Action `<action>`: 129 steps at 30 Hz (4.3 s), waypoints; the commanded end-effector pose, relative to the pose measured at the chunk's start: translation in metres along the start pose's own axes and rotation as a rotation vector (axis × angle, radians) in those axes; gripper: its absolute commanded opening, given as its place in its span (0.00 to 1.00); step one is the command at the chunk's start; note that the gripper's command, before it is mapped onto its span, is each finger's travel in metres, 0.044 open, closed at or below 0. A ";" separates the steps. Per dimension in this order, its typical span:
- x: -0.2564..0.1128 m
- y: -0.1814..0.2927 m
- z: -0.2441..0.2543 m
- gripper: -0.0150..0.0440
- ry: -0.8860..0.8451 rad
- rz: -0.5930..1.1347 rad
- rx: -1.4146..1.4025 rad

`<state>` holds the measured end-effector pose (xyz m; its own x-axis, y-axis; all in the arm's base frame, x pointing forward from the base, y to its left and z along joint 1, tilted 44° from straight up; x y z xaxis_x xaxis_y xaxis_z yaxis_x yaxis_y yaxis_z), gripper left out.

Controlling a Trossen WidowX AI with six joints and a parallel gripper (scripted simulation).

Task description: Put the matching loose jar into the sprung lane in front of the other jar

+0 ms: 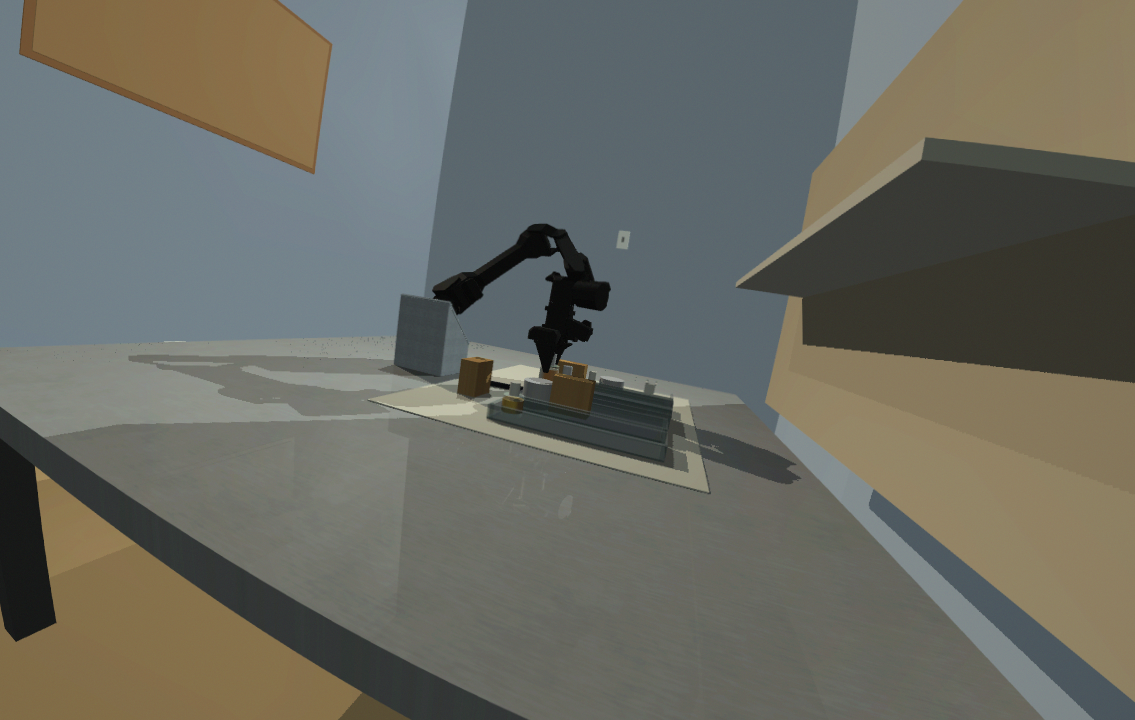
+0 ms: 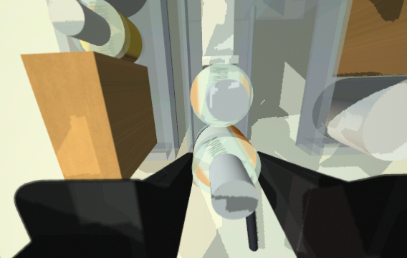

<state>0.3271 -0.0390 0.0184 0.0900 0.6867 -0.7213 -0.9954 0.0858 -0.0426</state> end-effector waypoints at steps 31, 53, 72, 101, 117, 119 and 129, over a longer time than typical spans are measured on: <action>-0.007 -0.017 0.001 0.25 0.001 -0.025 -0.013; -0.007 -0.017 0.001 0.25 0.001 -0.025 -0.013; -0.007 -0.019 0.001 0.25 0.001 -0.025 -0.013; -0.005 -0.022 0.001 0.25 0.001 -0.025 -0.013; 0.000 -0.023 0.001 0.25 0.001 -0.025 -0.013; 0.000 -0.023 0.001 0.25 0.000 -0.025 -0.013; 0.004 -0.022 0.001 0.25 0.000 -0.025 -0.013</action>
<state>0.3438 -0.0389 0.0167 0.0943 0.6837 -0.7236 -0.9948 0.0936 -0.0412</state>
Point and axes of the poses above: the point midway between the two fingers, 35 mm back from their tips, its own x axis out along the fingers, its own z axis across the jaws, y = z × x, the point moved 4 cm from there along -x, back along the fingers, and after that the axes turned 1 degree about -x, right-handed, at the moved point
